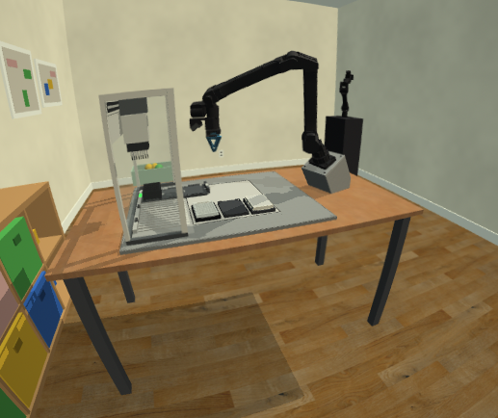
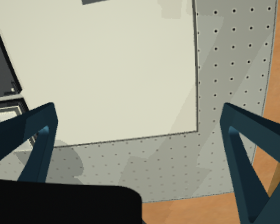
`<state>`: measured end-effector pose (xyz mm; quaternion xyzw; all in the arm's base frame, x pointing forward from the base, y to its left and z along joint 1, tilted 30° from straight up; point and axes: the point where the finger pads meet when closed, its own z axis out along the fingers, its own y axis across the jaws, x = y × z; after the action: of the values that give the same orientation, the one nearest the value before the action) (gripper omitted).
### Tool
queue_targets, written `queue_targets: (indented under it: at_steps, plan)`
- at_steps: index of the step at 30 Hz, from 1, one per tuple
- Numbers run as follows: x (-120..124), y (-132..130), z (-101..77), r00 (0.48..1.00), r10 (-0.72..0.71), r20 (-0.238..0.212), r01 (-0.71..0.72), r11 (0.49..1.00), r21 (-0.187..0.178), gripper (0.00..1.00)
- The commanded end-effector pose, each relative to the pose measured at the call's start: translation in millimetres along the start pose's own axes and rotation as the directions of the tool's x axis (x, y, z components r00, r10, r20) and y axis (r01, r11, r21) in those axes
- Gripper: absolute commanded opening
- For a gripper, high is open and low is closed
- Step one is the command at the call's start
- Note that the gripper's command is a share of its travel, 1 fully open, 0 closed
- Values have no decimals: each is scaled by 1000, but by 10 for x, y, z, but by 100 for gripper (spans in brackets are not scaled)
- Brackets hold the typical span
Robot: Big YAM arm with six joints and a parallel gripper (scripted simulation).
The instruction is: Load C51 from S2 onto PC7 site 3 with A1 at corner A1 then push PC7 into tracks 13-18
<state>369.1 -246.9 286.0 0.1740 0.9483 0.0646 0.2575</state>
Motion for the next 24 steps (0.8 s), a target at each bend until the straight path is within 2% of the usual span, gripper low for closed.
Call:
queue_targets:
  at_steps: [1, 2, 4, 11, 19, 21, 24]
  plan:
    - [-32, -23, -203, 996, 7, 85, -8, 1000, 14, 100]
    - [-32, -22, -243, 994, 6, 112, -8, 1000, 14, 100]
    - [-32, -22, -243, 994, 6, 112, -8, 1000, 14, 100]
    - [-33, -17, -523, 956, 1, 293, -5, 1000, 15, 100]
    - [-32, -9, -844, 873, -6, 487, -2, 1000, 15, 100]
    - [-32, -9, -844, 873, -6, 487, -2, 1000, 15, 100]
    - [-31, -6, -939, 832, -8, 555, -1, 1000, 15, 100]
